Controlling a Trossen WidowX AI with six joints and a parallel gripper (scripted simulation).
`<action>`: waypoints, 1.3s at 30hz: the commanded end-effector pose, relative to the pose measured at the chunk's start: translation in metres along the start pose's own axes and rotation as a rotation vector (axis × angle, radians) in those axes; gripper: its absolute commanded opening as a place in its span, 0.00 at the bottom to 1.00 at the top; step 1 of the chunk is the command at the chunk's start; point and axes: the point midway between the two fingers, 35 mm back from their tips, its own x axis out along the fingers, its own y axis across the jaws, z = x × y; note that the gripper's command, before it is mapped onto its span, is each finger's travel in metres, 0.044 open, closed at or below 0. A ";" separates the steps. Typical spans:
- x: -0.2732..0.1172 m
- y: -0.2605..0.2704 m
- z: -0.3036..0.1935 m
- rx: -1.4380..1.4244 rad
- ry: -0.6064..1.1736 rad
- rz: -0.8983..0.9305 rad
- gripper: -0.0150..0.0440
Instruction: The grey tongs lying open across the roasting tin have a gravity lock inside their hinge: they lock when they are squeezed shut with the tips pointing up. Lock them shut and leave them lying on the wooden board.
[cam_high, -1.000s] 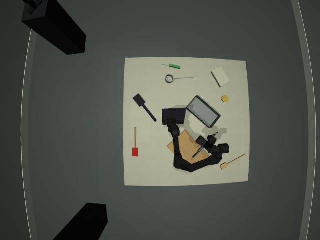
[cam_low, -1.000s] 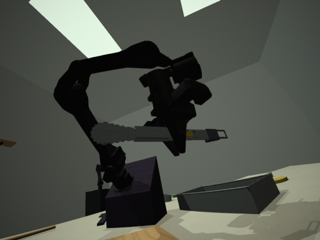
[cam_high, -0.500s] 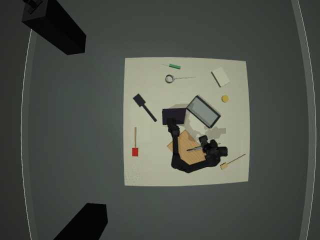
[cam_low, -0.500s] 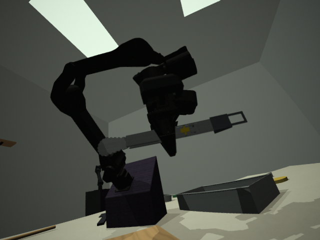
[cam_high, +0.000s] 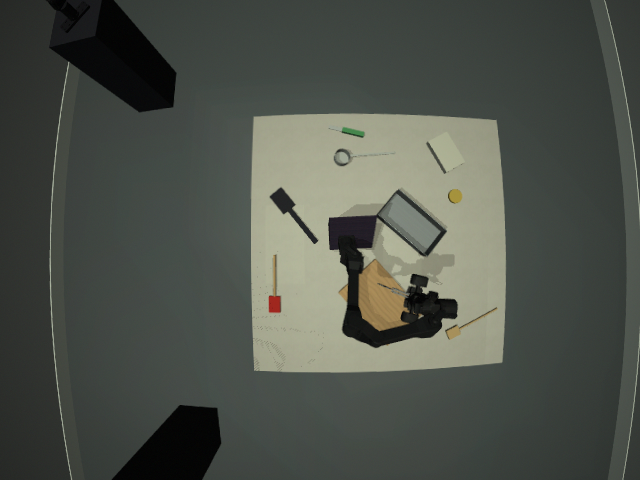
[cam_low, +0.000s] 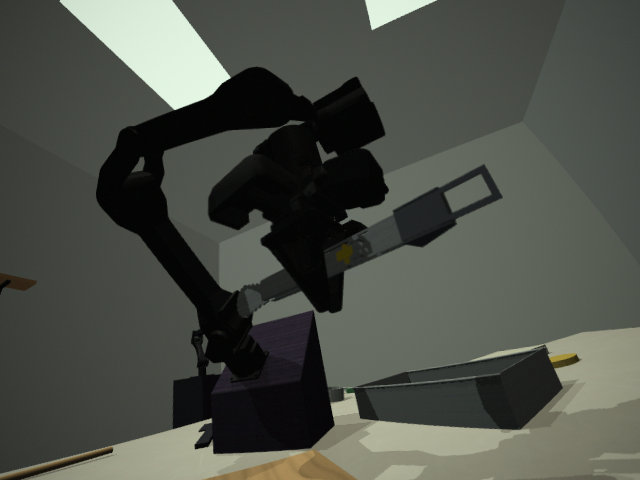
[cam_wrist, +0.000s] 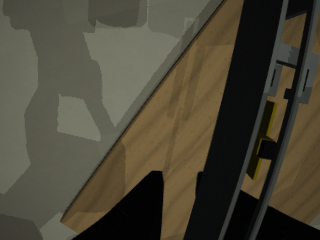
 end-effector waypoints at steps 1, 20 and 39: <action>-0.001 -0.006 -0.002 0.157 -0.008 -0.005 0.00; -0.002 -0.026 -0.012 0.897 -0.021 -0.006 0.00; -0.004 -0.046 -0.023 1.637 -0.040 0.000 0.00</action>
